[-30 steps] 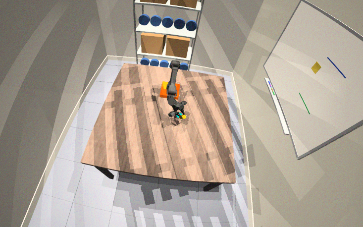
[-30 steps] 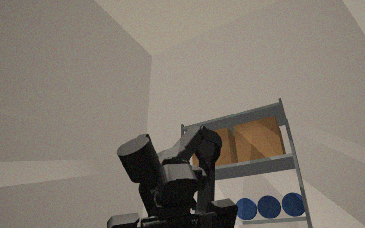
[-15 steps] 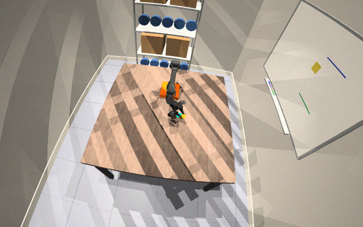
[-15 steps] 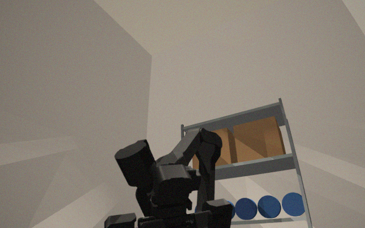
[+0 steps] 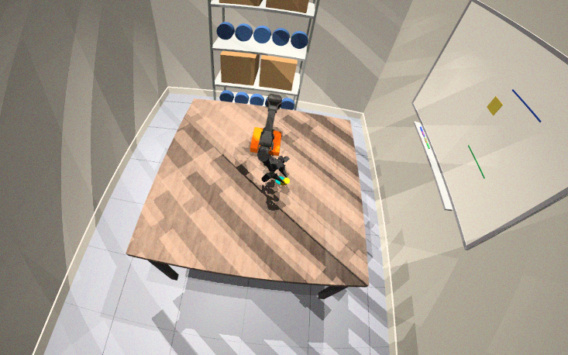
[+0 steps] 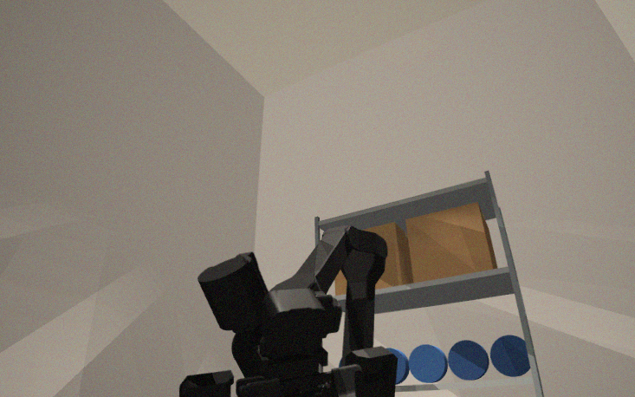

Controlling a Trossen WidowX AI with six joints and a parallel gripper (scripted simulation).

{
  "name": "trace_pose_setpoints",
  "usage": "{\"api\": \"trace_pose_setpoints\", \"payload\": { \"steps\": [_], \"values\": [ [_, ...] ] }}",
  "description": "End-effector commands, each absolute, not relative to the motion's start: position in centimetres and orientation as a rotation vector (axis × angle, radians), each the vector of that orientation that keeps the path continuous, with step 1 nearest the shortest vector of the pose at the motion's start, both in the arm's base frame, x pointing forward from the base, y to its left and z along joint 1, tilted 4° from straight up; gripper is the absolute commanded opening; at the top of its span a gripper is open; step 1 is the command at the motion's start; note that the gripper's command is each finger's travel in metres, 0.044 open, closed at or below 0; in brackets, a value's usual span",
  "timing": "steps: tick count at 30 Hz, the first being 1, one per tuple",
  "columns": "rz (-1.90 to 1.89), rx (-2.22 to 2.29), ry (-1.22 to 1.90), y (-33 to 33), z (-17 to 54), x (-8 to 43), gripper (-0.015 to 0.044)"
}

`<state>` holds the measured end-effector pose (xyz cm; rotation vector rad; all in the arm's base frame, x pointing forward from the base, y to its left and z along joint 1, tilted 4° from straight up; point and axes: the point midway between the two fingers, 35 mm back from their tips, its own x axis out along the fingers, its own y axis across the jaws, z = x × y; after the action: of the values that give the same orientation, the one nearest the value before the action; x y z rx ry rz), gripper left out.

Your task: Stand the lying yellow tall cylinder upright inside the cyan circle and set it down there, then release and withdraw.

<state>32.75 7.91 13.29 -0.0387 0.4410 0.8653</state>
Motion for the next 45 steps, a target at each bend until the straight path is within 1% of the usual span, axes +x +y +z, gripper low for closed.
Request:
{"api": "trace_pose_setpoints", "payload": {
  "steps": [1, 45],
  "values": [
    [0.871, -0.024, 0.419, 7.8, 13.4, 32.5, 0.0105],
    [0.942, 0.017, 0.212, 6.5, 14.2, 29.8, 0.0105]
  ]
}}
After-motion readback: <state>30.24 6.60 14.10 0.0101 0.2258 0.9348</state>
